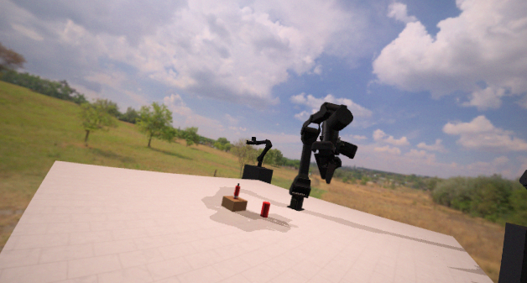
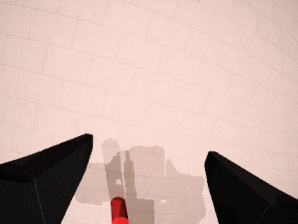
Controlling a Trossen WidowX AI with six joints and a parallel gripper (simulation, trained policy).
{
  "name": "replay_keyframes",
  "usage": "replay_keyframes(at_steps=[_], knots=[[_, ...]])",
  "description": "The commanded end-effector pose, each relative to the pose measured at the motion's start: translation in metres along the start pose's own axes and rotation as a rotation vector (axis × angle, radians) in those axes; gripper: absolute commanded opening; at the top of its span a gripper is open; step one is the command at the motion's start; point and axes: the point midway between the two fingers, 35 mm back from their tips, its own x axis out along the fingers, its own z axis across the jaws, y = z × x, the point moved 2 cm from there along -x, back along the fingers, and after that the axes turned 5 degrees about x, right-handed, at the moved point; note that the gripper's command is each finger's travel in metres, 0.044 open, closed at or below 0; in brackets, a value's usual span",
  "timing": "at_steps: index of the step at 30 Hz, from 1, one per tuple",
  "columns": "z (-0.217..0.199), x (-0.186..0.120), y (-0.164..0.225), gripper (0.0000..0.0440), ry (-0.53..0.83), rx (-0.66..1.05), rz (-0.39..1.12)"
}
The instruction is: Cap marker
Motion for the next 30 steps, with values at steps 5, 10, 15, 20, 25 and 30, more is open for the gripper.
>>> replay_keyframes(at_steps=[5,10,15,20,25,30], knots=[[-0.008,0.010,0.019,0.0329,-0.051,0.061,0.042],[-0.014,0.014,0.031,0.0328,-0.072,0.100,0.062],[-0.020,0.017,0.044,0.0327,-0.091,0.137,0.081],[-0.025,0.020,0.056,0.0326,-0.109,0.172,0.099],[-0.030,0.023,0.069,0.0325,-0.127,0.204,0.117],[-0.035,0.026,0.081,0.0324,-0.144,0.234,0.133]])
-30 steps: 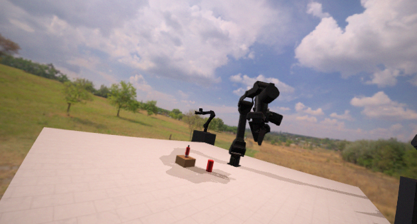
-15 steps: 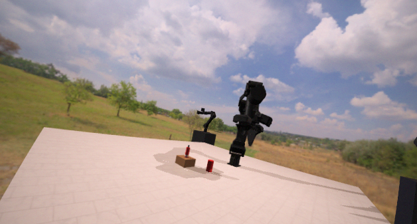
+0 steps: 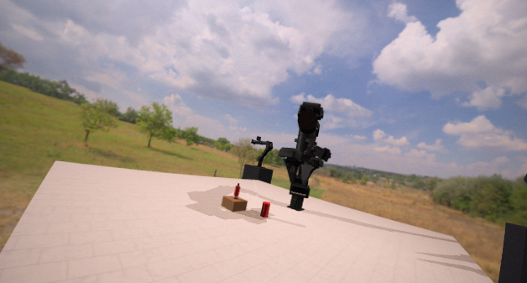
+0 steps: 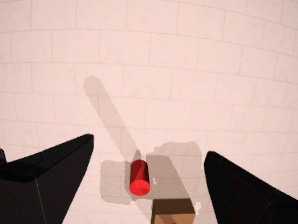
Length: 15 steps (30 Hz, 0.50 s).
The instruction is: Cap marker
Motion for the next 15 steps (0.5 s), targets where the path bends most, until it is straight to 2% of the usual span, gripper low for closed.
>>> replay_keyframes(at_steps=[1,15], knots=[[-0.006,0.006,0.007,0.0324,-0.027,0.016,0.015],[-0.025,0.017,0.036,0.0320,-0.075,0.082,0.053]])
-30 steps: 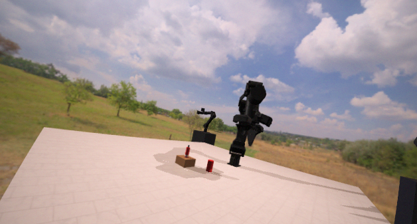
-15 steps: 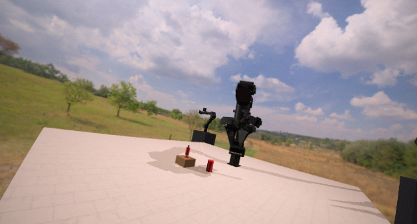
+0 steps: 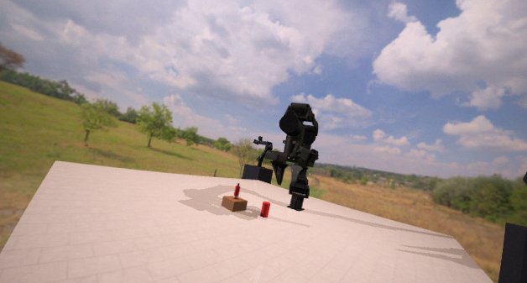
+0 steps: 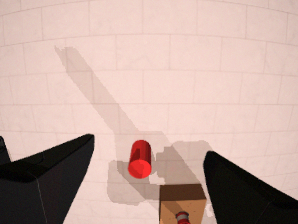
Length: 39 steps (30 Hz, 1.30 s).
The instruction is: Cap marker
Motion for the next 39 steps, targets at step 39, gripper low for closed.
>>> replay_keyframes(at_steps=[39], knots=[[-0.016,0.062,0.061,0.0302,-0.235,0.023,0.079]])
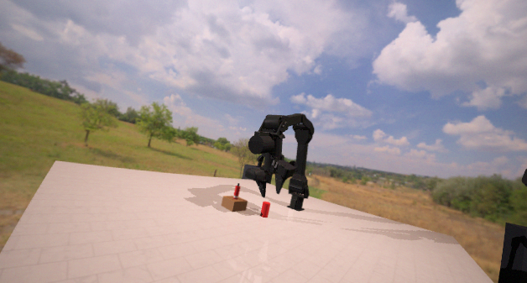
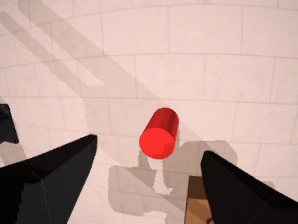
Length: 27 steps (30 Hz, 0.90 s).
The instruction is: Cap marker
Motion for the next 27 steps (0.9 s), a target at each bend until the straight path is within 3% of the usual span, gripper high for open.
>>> replay_keyframes(at_steps=[1,22,27], knots=[[0.000,0.013,0.003,0.0301,-0.035,-0.017,0.005],[-0.004,0.062,0.009,0.0268,-0.065,-0.134,0.020],[-0.004,0.068,0.011,0.0238,-0.054,-0.165,0.031]])
